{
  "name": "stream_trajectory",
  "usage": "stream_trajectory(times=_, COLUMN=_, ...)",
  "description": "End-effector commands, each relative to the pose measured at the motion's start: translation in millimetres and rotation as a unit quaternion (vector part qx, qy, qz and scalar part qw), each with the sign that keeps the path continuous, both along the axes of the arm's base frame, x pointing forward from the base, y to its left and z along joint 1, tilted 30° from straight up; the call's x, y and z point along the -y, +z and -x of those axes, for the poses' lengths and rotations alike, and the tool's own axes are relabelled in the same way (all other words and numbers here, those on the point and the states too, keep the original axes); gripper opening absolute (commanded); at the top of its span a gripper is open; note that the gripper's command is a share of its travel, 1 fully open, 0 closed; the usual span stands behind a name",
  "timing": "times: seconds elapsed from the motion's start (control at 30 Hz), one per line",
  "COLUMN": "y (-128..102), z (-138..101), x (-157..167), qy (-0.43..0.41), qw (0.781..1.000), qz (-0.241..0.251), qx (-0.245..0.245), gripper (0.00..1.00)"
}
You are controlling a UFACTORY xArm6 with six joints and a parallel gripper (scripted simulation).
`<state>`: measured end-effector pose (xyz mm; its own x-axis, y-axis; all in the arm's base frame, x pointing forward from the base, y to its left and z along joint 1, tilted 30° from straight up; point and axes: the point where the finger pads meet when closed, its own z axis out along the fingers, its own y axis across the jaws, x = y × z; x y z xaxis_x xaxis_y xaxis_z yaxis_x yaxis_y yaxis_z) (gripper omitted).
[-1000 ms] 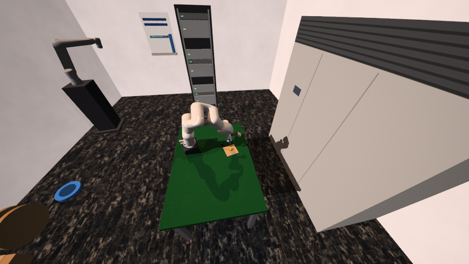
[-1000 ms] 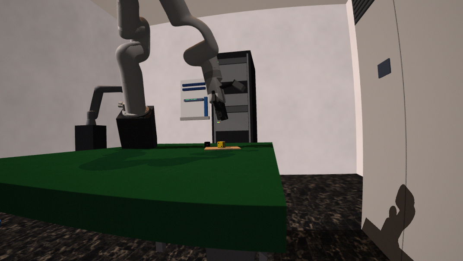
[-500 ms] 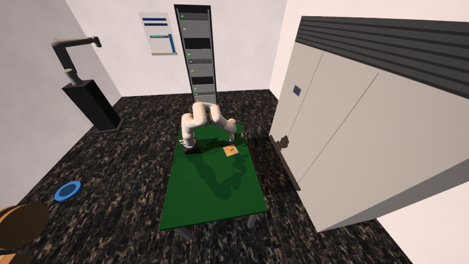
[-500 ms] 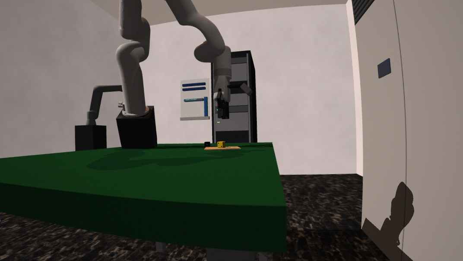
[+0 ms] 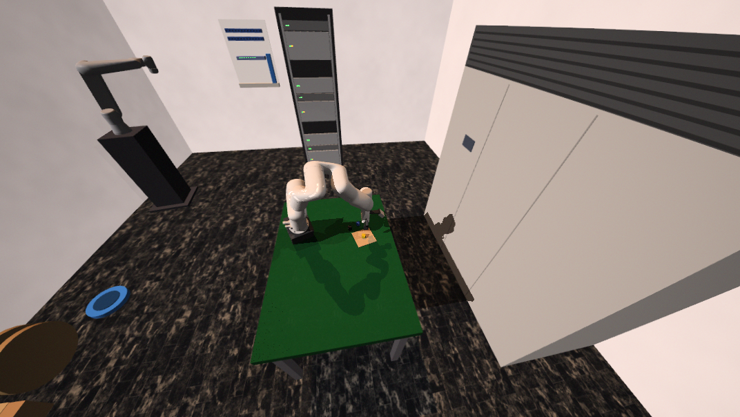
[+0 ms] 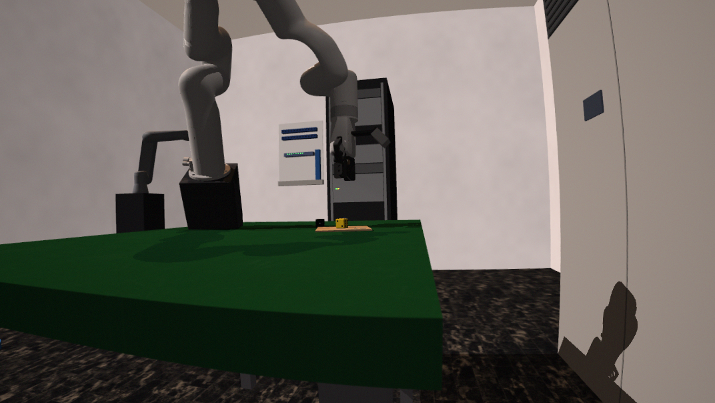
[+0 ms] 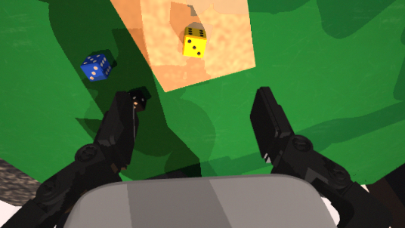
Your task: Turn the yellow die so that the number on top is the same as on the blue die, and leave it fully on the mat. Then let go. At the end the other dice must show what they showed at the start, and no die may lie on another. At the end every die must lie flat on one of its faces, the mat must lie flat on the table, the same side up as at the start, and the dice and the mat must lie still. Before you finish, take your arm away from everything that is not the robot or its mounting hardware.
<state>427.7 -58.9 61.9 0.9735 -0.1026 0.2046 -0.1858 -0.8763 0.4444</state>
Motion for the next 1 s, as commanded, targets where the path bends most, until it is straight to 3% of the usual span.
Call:
stream_trajectory(times=0.0, y=5, z=-1, x=-2, qy=0.000, qw=1.000, qz=0.001, qx=0.002, gripper=1.00)
stream_trajectory(times=0.6, y=45, z=6, x=-25, qy=0.000, qw=1.000, qz=0.001, qx=0.002, gripper=1.00)
stream_trajectory(times=0.97, y=50, z=6, x=-27, qy=0.000, qw=1.000, qz=0.001, qx=0.002, gripper=1.00)
